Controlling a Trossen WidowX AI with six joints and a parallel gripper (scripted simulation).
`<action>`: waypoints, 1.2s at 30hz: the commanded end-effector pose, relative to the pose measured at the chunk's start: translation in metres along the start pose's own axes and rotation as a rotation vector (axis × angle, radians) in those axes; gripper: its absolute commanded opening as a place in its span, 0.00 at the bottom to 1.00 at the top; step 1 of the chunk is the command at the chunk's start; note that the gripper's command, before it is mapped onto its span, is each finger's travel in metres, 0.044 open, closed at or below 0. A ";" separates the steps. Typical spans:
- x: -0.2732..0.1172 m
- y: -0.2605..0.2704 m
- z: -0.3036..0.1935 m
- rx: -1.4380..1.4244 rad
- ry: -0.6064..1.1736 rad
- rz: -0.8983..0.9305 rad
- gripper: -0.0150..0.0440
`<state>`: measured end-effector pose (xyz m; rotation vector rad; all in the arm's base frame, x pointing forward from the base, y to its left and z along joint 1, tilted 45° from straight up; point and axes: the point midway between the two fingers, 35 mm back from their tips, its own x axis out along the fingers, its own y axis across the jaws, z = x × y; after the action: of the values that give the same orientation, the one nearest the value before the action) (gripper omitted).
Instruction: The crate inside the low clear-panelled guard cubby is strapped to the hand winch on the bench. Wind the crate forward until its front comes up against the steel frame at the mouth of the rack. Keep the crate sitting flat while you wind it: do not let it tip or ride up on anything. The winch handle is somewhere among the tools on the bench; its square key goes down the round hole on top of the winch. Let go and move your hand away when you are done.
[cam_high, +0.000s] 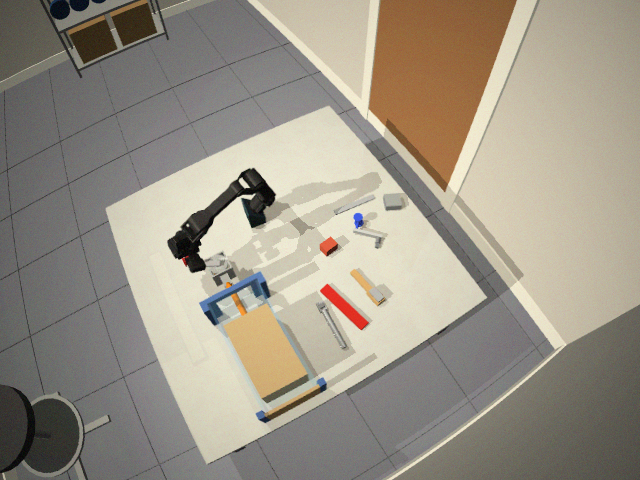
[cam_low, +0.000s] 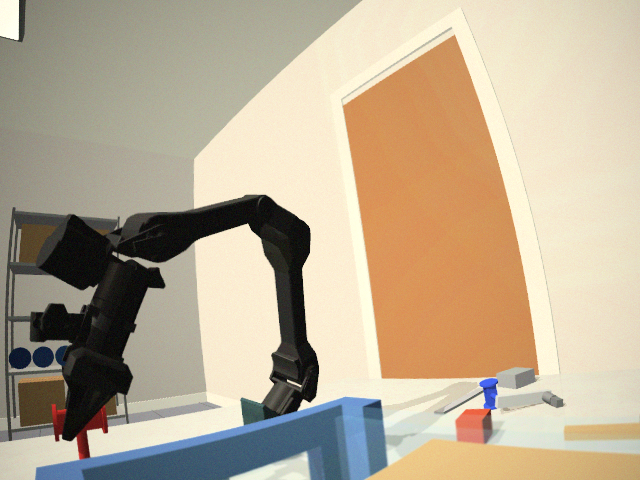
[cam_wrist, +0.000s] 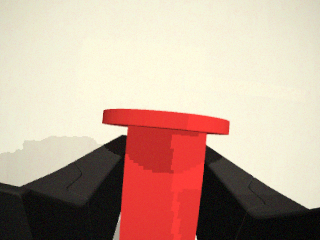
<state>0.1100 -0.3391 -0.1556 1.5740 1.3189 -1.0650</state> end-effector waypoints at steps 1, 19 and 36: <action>0.002 0.024 0.003 -0.029 -0.011 0.036 0.25; 0.003 0.043 0.004 -0.029 -0.011 0.037 0.25; 0.002 0.059 0.003 -0.029 -0.010 0.039 0.25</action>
<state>0.1519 -0.3511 -0.1566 1.5558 1.2979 -1.0591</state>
